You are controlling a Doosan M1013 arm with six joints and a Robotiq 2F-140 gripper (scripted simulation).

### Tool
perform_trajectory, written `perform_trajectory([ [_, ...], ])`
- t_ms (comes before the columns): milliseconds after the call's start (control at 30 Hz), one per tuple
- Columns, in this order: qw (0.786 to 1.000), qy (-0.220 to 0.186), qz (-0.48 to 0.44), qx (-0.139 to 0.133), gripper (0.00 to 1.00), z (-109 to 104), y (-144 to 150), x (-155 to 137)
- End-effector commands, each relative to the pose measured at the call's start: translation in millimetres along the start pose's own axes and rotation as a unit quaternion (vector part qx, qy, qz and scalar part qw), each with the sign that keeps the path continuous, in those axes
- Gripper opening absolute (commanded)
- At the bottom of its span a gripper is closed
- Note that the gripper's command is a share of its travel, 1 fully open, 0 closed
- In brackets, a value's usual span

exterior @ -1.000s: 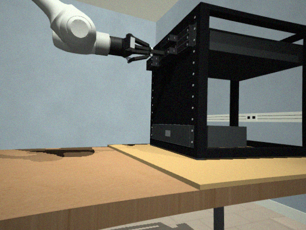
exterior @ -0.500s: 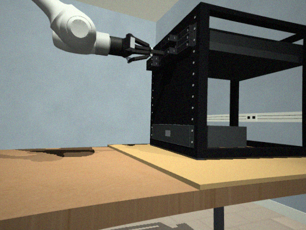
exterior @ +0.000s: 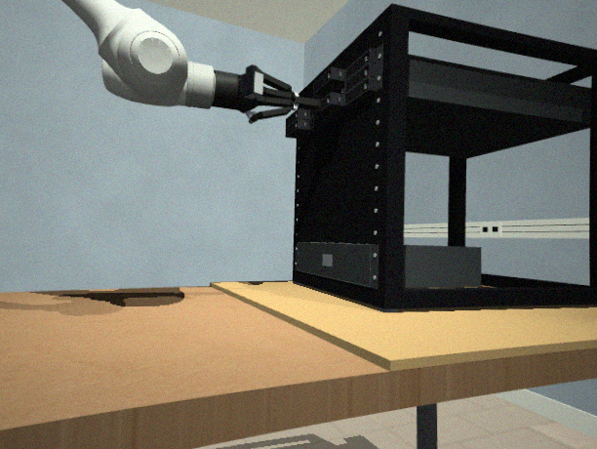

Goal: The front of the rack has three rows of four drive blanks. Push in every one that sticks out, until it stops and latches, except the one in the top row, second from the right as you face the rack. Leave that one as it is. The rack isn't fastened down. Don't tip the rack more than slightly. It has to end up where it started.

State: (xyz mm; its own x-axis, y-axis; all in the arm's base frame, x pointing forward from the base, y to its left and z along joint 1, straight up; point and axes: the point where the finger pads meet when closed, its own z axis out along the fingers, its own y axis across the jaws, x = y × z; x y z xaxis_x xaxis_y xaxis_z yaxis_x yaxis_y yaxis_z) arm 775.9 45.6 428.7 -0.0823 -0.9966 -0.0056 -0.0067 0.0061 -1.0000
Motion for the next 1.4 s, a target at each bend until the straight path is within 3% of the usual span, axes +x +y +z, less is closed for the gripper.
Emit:
perform_trajectory([
  [0,1.0,-0.001,0.0,0.001,0.1,3.1,-4.1,0.1],
  [1367,1.0,-0.001,0.0,0.001,0.1,27.7,-3.2,-0.1],
])
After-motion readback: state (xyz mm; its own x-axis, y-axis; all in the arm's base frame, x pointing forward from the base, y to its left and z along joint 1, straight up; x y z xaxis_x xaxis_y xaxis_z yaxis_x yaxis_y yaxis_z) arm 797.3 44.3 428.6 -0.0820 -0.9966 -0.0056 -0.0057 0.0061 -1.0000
